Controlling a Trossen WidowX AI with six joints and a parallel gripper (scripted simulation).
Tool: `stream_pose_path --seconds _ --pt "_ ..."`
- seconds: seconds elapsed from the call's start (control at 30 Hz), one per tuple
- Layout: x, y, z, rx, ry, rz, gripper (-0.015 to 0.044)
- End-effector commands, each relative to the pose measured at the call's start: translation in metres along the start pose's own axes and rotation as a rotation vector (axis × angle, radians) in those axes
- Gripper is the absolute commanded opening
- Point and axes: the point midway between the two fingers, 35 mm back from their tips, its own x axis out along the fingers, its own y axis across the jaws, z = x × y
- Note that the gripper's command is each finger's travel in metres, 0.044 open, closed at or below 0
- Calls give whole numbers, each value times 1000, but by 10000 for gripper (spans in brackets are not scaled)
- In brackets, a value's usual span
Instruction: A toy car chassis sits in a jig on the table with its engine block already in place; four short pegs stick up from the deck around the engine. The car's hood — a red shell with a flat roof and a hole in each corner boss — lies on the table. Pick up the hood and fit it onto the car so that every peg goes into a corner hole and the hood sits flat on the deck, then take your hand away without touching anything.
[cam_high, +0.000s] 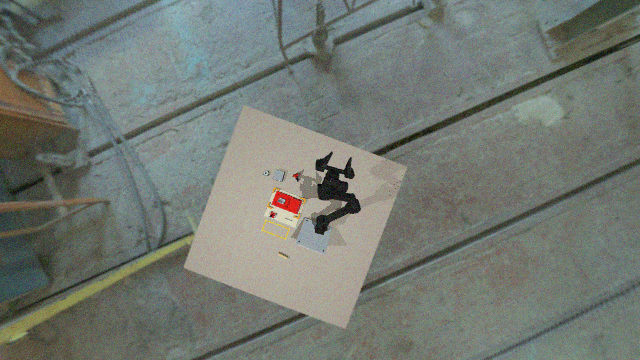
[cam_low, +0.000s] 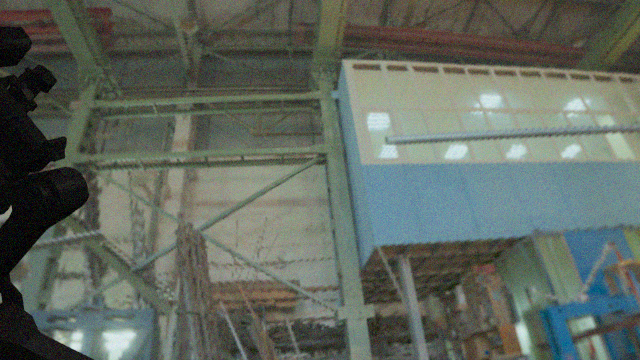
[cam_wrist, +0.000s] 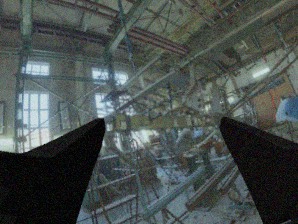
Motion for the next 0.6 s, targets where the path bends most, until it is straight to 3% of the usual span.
stream_pose_path --seconds 0.0,0.27,0.57 --pt "0 1 0 1 0 6 440" --pt "-19 82 2 55 25 310 440" --pt "-72 181 -1 38 81 707 440"
